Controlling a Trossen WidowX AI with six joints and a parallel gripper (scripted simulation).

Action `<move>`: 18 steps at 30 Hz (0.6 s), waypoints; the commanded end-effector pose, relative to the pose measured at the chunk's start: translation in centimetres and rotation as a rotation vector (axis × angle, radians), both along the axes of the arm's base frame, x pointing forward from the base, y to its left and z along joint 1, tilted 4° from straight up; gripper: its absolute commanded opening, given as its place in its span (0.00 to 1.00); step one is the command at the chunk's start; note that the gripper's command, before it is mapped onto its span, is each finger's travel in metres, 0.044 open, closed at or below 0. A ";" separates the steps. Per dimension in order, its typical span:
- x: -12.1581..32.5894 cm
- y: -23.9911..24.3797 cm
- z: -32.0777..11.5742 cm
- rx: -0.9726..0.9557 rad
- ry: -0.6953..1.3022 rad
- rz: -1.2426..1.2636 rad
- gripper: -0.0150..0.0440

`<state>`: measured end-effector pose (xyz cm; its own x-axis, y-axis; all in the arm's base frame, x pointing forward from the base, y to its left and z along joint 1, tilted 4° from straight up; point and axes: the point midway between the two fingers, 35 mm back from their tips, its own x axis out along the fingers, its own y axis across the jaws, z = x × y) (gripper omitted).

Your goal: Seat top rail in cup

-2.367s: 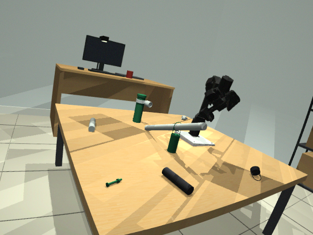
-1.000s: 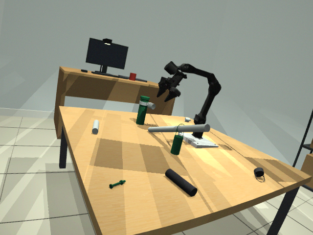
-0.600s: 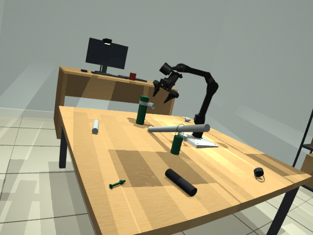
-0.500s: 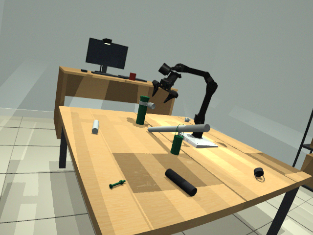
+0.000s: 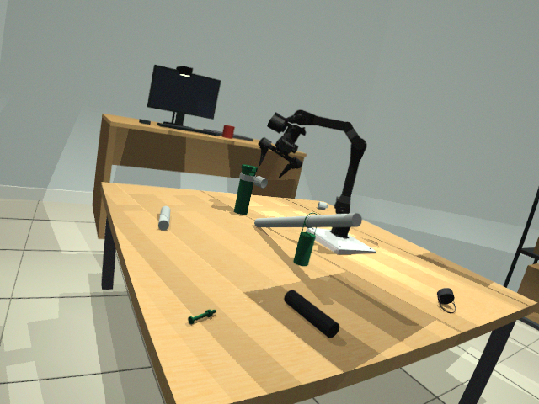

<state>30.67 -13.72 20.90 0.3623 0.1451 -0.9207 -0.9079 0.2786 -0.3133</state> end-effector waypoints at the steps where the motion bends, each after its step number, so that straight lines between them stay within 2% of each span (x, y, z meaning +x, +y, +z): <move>1: -1.6 -5.2 0.2 -0.182 -0.173 0.582 1.00; 18: -1.6 -5.2 0.2 -0.197 -0.180 0.617 1.00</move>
<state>28.96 -18.73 20.79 0.4057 0.2042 -0.8909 -0.8358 -0.3116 -0.4520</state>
